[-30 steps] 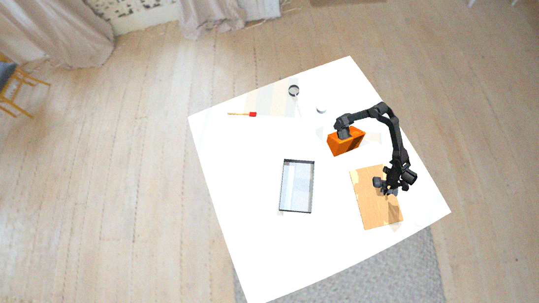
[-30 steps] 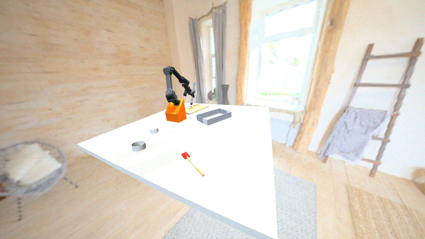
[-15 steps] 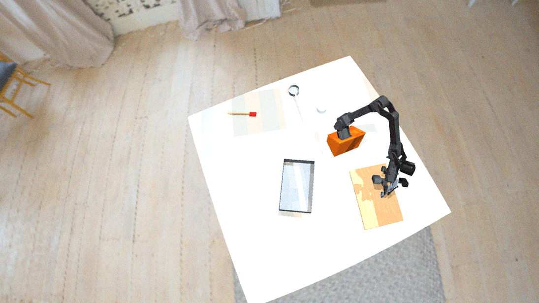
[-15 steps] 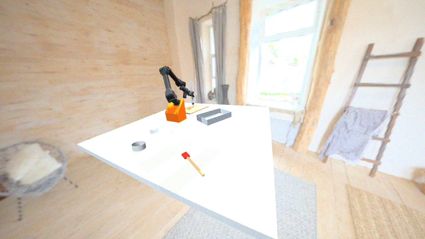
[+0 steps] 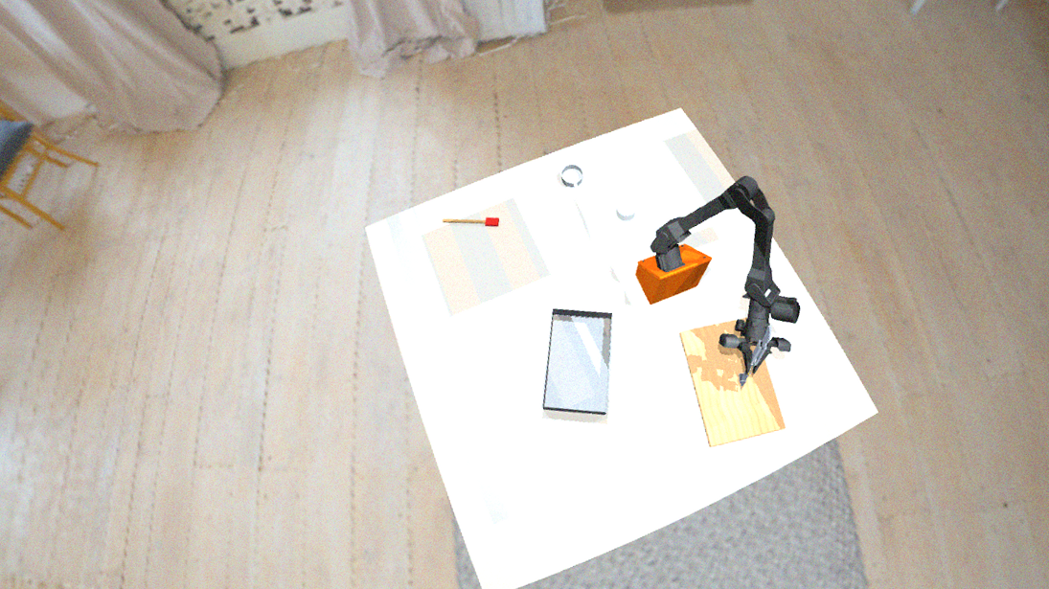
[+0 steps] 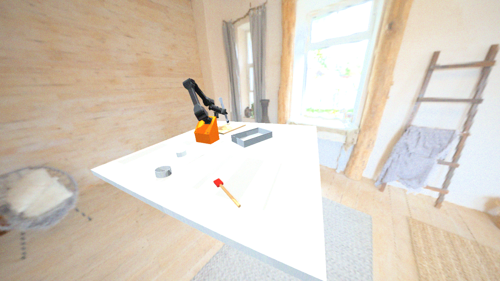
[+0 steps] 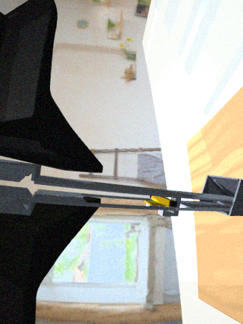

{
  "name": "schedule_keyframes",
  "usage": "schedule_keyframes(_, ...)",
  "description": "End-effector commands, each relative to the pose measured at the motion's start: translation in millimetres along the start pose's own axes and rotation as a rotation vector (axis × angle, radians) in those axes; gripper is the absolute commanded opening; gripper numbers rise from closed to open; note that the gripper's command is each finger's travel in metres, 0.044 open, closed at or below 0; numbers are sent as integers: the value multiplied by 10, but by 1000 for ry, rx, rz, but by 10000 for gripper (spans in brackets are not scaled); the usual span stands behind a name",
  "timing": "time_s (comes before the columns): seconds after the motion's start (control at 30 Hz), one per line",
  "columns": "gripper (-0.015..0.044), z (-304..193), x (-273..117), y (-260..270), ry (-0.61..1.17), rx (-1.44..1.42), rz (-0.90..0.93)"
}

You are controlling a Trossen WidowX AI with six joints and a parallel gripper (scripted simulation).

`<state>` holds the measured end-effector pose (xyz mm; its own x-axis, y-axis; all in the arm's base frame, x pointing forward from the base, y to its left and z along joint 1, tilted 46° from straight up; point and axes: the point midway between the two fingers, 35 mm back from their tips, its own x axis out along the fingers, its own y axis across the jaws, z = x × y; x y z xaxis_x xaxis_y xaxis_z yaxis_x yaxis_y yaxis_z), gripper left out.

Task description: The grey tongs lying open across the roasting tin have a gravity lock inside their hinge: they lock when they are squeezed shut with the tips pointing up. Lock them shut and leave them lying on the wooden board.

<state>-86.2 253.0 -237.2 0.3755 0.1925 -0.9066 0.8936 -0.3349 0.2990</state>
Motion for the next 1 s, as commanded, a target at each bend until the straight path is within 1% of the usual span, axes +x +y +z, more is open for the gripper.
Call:
schedule_keyframes(0.0, -150, -5, -102, 27, 83, -2, -15)
schedule_keyframes(0.2, -150, 47, -205, 80, 170, -19, -33)
schedule_keyframes(0.97, -150, 48, -209, 81, 173, -19, -34)
